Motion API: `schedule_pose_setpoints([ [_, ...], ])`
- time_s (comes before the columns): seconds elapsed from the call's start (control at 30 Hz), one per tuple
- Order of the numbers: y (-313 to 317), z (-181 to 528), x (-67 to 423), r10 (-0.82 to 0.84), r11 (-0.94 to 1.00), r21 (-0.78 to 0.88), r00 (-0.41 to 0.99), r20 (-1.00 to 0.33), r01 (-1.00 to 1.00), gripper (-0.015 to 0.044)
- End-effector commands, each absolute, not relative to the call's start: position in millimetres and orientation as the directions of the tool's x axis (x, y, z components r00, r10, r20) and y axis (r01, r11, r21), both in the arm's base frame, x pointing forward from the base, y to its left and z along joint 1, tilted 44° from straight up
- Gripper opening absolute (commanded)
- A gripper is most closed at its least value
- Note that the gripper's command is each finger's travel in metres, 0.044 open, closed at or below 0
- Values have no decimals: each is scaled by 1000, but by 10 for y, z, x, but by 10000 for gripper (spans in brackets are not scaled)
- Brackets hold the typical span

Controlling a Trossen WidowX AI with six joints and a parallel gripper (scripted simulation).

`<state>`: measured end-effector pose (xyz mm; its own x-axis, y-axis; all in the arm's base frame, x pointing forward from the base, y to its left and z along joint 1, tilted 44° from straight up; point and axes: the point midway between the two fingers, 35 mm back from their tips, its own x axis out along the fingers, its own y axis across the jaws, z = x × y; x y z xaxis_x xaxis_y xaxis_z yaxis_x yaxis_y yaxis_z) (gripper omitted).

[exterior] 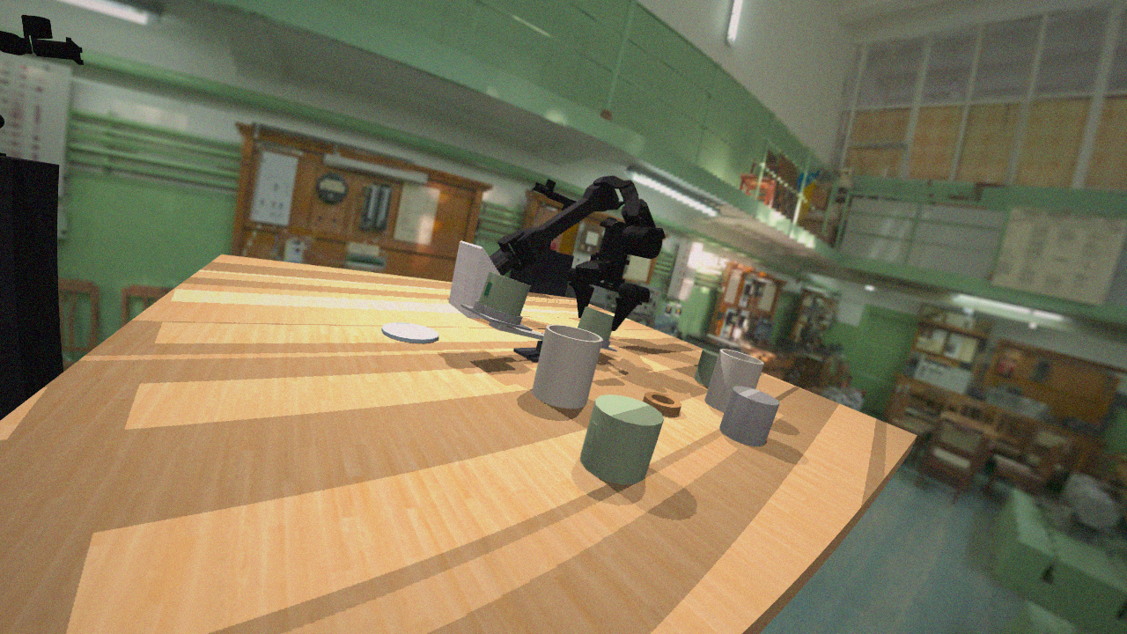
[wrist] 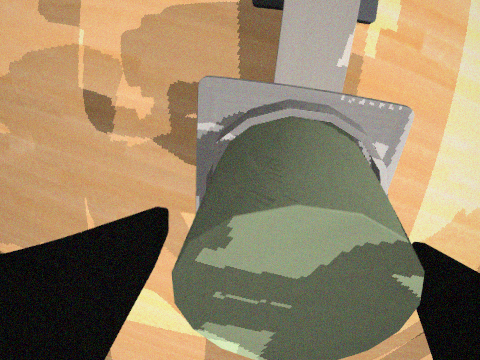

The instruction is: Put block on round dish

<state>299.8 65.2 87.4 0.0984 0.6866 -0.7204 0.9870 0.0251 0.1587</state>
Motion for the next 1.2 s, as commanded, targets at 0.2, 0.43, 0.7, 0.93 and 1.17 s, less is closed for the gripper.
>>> schedule_pose_setpoints([
  [0.2, 773, 759, 3002, 689, 20, 156, 99, -718, 987, 440],
  [0.43, 780, 752, 3002, 690, 20, 156, 99, -717, 987, 328],
  [0.7, 778, 753, 3002, 689, 20, 156, 99, -717, 987, 236],
  [0.93, 729, 794, 3012, 688, 20, 156, 100, -719, 988, 52],
  [1.17, 664, 850, 3021, 685, 20, 156, 100, -721, 988, 0],
])
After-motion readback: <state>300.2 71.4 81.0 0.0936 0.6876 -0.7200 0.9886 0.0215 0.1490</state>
